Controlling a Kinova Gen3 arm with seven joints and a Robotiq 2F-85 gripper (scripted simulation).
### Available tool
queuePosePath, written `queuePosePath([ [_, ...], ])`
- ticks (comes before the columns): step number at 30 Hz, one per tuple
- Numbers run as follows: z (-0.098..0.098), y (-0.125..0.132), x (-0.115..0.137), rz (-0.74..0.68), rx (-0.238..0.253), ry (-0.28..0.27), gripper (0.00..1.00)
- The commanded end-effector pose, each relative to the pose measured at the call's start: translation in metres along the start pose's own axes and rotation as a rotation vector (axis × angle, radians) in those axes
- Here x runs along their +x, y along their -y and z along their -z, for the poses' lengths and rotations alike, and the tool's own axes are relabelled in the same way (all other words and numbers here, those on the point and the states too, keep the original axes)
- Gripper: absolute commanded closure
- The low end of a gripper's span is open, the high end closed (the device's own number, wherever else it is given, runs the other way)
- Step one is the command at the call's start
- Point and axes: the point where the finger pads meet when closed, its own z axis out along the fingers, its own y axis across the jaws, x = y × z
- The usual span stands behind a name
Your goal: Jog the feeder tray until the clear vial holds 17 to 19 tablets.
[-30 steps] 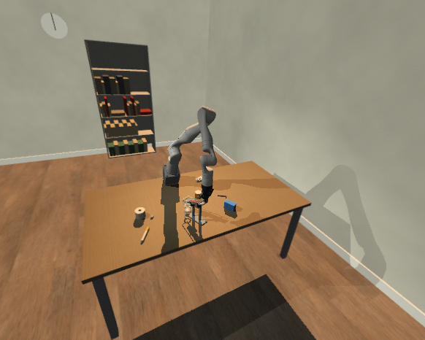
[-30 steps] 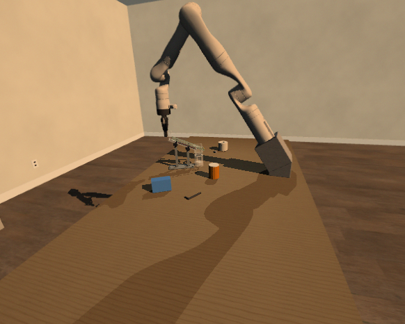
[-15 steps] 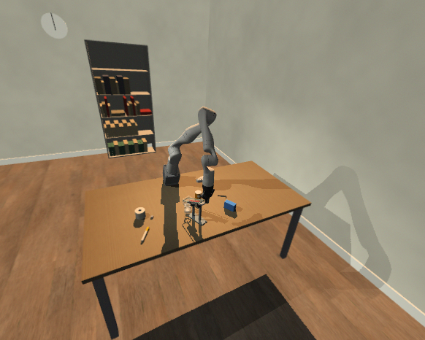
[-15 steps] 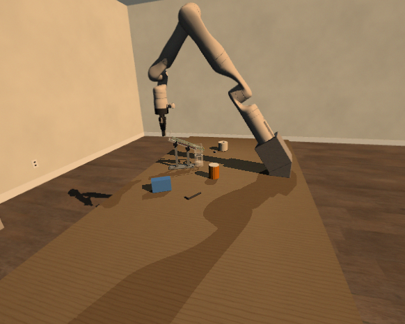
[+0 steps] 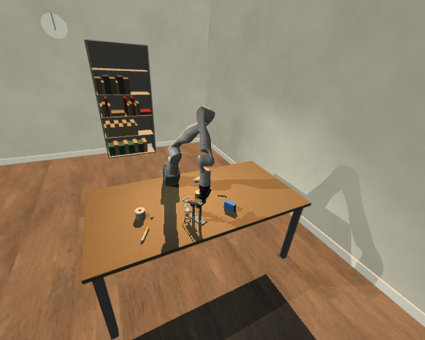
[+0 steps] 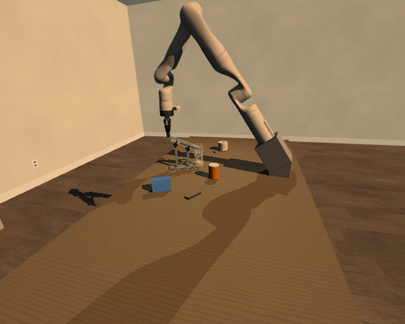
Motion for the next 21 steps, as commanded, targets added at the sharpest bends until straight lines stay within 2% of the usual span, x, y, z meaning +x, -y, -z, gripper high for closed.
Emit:
queuePosePath([
  [1, -0.001, -0.005, 0.007, 0.001, -0.011, -0.019, 1.0],
  [10, 0.011, -0.005, -0.023, 0.001, -0.011, -0.019, 1.0],
  [21, 0.012, -0.005, -0.025, 0.001, -0.011, -0.019, 1.0],
])
